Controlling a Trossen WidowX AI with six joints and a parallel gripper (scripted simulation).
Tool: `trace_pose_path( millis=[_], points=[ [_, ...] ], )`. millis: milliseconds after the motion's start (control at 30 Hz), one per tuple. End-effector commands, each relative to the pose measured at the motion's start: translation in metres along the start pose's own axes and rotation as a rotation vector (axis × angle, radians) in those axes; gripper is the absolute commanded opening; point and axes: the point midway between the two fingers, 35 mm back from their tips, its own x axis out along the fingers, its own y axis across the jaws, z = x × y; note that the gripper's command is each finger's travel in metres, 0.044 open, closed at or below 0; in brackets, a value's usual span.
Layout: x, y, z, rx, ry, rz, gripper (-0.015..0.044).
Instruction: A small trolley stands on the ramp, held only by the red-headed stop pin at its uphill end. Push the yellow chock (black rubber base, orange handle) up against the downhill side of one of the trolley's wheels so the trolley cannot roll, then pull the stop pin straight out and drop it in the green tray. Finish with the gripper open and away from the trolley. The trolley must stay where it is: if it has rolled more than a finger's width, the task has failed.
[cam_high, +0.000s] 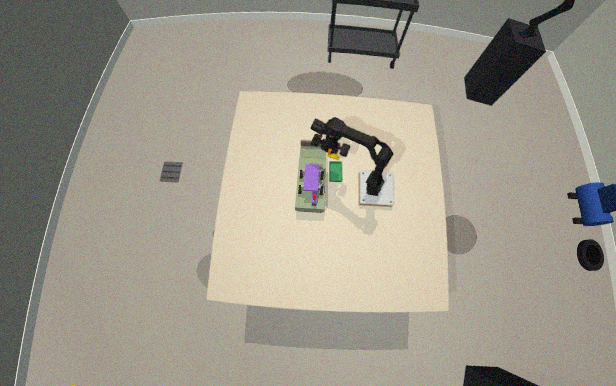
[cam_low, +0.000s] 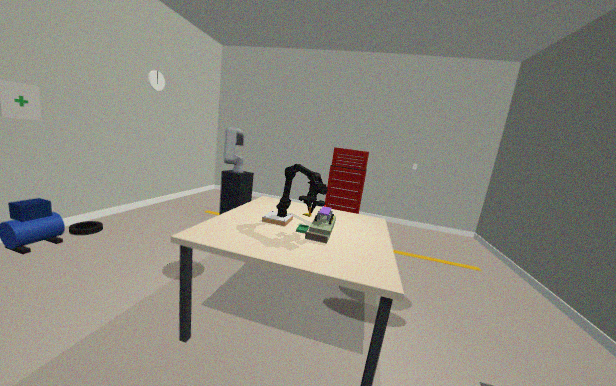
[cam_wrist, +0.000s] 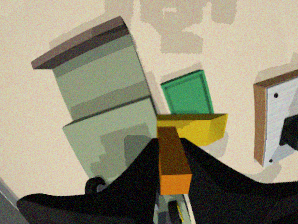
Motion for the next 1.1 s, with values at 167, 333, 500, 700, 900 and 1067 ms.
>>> trace_pose_path(
  millis=[167, 333, 500, 700, 900, 1067],
  points=[
    [0.0002, 0.0008, 0.0015, 0.305, 0.020, -0.015, 0.0000],
    [0.0002, 0.0010, 0.0022, 0.486, 0.030, -0.023, 0.0000],
    [0.0003, 0.0012, 0.0028, 0.667, 0.039, -0.032, 0.0000],
    [0.0003, 0.0015, 0.0036, 0.884, 0.049, -0.046, 0.0000],
    [0.0003, 0.0017, 0.0044, 1.101, 0.056, -0.063, 0.0000],
    [0.0003, 0.0018, 0.0047, 1.191, 0.058, -0.070, 0.0000]
  ],
)
